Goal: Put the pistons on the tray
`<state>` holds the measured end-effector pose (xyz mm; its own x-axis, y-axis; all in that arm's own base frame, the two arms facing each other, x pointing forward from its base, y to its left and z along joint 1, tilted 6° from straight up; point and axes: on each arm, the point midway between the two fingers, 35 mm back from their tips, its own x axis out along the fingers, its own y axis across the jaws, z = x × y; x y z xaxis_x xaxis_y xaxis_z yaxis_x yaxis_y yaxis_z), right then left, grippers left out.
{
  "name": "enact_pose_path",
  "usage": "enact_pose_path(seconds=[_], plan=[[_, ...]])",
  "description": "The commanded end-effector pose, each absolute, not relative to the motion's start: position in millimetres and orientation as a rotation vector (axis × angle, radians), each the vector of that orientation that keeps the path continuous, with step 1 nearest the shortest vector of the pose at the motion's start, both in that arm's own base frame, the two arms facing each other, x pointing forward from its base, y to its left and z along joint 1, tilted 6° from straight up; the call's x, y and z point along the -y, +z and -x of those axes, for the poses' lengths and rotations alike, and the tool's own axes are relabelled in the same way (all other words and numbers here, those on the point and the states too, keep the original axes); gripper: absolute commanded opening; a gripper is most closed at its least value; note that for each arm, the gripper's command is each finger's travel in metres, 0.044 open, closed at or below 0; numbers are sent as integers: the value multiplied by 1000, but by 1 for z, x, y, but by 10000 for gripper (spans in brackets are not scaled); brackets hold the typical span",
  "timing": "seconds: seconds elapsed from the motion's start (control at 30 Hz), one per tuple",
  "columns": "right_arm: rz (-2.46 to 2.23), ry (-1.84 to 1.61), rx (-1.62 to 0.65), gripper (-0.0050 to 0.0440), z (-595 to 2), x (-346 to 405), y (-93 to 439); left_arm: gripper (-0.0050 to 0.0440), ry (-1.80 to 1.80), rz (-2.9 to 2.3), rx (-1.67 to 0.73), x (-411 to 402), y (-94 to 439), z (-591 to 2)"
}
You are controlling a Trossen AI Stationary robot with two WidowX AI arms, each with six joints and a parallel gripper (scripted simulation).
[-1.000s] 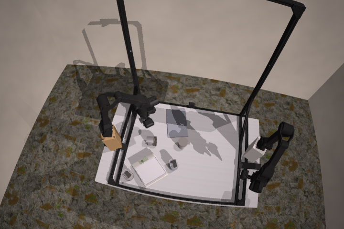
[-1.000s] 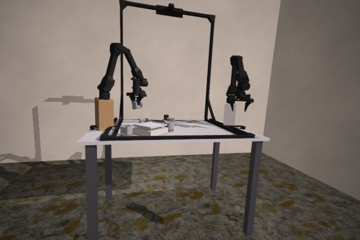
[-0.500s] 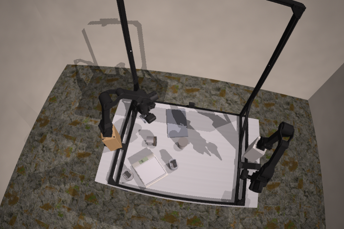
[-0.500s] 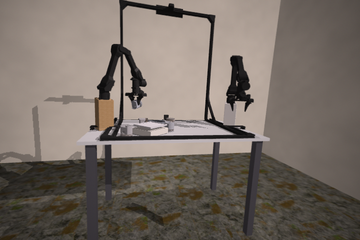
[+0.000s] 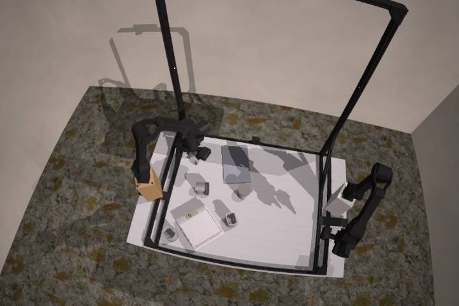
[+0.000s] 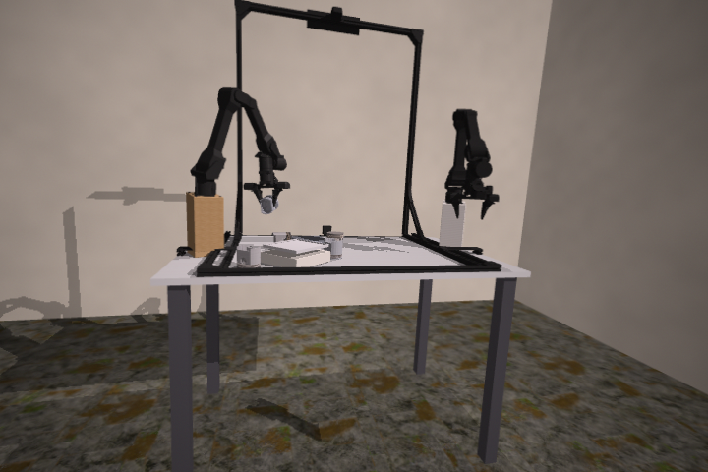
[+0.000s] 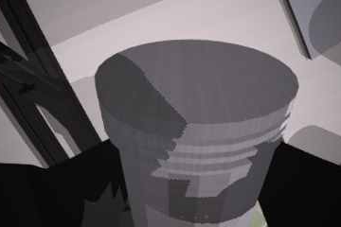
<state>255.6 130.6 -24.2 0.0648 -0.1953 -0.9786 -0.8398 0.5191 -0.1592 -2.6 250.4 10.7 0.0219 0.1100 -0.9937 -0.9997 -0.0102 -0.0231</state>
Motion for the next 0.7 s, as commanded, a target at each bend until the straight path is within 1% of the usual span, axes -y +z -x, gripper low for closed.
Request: enact_pose_path(seconds=[0.0,0.67], plan=[[1029,667,-1433,158,-257,-131,-24,440,1248,1146,-1106,-250,11,2],[1434,944,-1283,158,-257,-131,-24,440,1248,1146,-1106,-250,11,2]])
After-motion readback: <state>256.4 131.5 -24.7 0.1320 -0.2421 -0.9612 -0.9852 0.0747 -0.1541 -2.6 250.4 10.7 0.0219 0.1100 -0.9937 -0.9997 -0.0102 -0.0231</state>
